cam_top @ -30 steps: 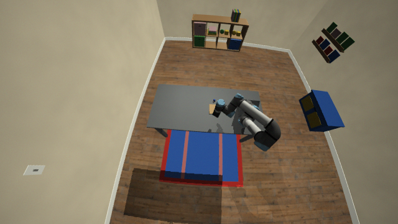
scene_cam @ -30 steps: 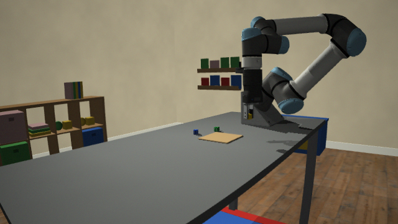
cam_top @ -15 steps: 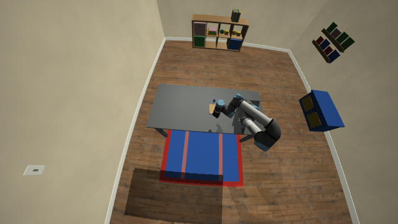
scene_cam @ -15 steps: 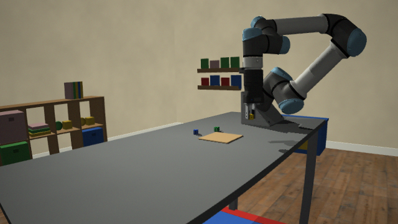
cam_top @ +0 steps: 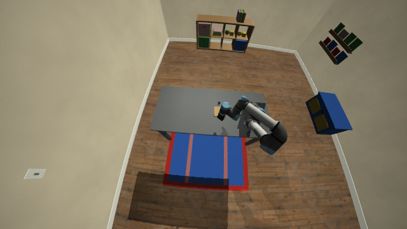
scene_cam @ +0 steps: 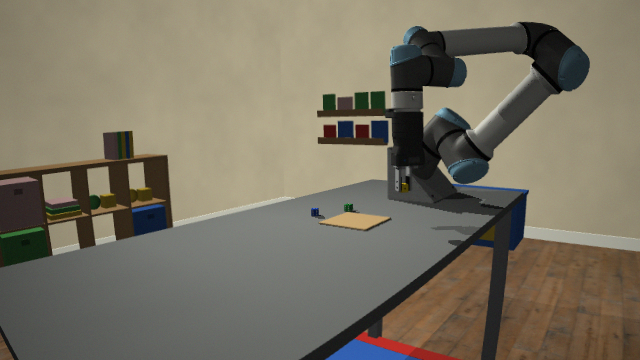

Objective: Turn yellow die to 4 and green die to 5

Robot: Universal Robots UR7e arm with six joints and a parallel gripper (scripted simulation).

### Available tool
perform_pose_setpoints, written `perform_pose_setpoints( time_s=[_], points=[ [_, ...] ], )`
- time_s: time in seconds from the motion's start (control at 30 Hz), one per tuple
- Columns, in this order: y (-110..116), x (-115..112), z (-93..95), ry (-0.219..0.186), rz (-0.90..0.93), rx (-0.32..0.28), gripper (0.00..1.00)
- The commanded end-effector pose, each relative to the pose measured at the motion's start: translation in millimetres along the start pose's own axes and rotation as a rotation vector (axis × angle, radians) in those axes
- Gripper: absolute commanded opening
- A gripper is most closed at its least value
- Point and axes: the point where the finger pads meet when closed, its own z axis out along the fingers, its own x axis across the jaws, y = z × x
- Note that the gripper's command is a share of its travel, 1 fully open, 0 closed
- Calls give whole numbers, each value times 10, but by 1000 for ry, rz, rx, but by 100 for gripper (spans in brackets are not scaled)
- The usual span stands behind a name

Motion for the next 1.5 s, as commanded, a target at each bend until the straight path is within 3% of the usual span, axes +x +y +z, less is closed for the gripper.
perform_pose_setpoints(
  time_s=[0.0,0.13,0.27,0.4,0.63,0.7,0.97,1.13,1.2,1.27,1.47],
  points=[
    [1,-3,-2,-1,0,-18,40],
    [1,-5,-1,-2,0,-38,40],
    [6,-12,-3,-7,0,-105,40],
    [-12,-7,9,-2,0,-206,40],
    [-38,-1,28,2,-1,-435,40],
    [-38,-1,28,2,-1,-435,40],
    [-58,-5,41,-1,0,-681,40],
    [-69,-4,47,-1,0,-804,40],
    [-76,-2,53,2,-1,-845,40],
    [-76,-2,53,2,-1,-845,40],
    [-88,-2,52,-2,0,-954,40]
  ],
)
